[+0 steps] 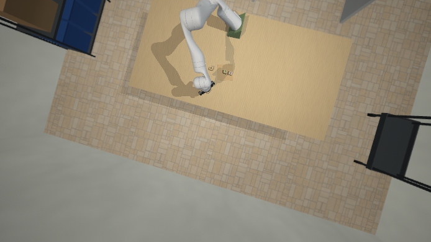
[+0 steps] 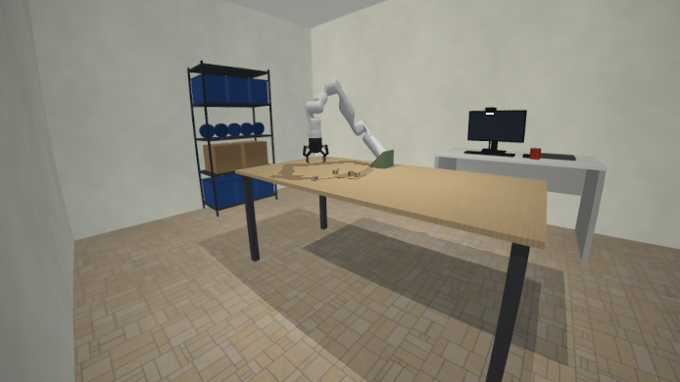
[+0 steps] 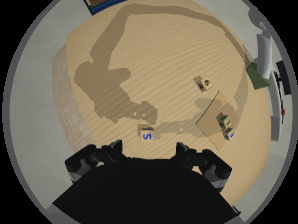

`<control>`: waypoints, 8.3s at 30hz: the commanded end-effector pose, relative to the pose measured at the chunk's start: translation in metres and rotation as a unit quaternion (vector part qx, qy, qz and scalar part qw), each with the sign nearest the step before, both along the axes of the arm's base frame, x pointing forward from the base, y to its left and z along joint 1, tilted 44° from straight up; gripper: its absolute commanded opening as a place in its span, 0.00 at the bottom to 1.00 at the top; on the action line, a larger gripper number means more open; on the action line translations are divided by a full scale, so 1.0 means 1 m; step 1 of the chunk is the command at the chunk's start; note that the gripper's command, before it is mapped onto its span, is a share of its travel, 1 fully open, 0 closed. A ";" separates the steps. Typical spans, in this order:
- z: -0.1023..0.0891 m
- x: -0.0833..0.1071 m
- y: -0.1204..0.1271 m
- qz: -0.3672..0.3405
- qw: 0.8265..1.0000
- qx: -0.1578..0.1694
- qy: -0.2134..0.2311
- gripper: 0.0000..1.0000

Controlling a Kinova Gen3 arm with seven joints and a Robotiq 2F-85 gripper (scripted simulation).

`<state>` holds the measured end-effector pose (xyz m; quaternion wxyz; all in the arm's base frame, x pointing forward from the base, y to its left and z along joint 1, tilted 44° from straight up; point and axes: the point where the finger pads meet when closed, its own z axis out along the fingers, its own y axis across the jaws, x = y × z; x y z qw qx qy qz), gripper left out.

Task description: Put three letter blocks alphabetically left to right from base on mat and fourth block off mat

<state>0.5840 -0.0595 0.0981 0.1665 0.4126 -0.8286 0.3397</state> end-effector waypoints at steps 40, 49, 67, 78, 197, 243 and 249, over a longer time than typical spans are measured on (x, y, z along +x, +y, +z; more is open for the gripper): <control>0.003 0.004 -0.002 0.012 1.000 0.001 0.009 0.67; 0.003 0.004 -0.002 0.012 1.000 0.001 0.009 0.67; -0.002 0.004 -0.007 0.012 1.000 0.001 0.009 0.67; -0.011 0.004 -0.016 0.012 1.000 0.001 0.009 0.67; -0.034 0.005 -0.039 0.012 1.000 0.001 0.009 0.67; -0.061 0.006 -0.065 0.012 1.000 0.001 0.009 0.67; -0.061 0.006 -0.065 0.012 1.000 0.001 0.009 0.67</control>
